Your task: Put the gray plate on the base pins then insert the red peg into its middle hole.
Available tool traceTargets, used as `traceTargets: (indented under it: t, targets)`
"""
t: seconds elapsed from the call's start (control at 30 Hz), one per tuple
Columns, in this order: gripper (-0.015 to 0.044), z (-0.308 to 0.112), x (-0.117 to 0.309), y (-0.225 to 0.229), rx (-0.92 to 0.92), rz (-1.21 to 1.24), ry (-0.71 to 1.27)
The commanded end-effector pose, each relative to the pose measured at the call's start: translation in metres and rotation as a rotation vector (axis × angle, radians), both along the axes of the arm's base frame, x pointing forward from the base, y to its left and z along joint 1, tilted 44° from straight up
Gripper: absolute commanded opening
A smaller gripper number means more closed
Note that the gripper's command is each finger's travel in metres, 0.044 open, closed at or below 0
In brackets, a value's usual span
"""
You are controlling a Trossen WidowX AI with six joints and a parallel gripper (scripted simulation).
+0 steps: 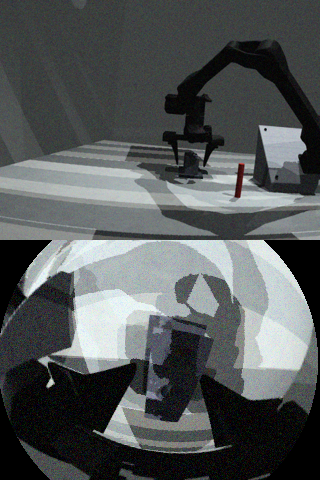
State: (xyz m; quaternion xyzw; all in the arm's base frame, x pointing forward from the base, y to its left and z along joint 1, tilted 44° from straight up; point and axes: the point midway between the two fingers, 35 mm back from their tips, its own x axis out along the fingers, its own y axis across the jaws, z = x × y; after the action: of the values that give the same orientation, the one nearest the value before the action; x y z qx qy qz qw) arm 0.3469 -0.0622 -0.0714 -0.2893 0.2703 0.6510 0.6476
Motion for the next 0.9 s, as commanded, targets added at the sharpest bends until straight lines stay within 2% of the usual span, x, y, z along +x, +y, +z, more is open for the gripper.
traceTargets:
  t: [0.0,0.1,0.37,0.6,0.87]
  targets:
    - [0.044,0.0,0.0,0.0,0.0,0.001,-0.002]
    - [0.044,0.007,0.002,-0.008,-0.002,-0.004,0.0]
    - [0.044,0.083,-0.001,-0.081,-0.002,-0.006,0.004]
    - [0.044,0.085,0.003,-0.083,-0.001,-0.016,0.014]
    - [0.044,0.13,-0.01,-0.047,-0.005,-0.5,0.475]
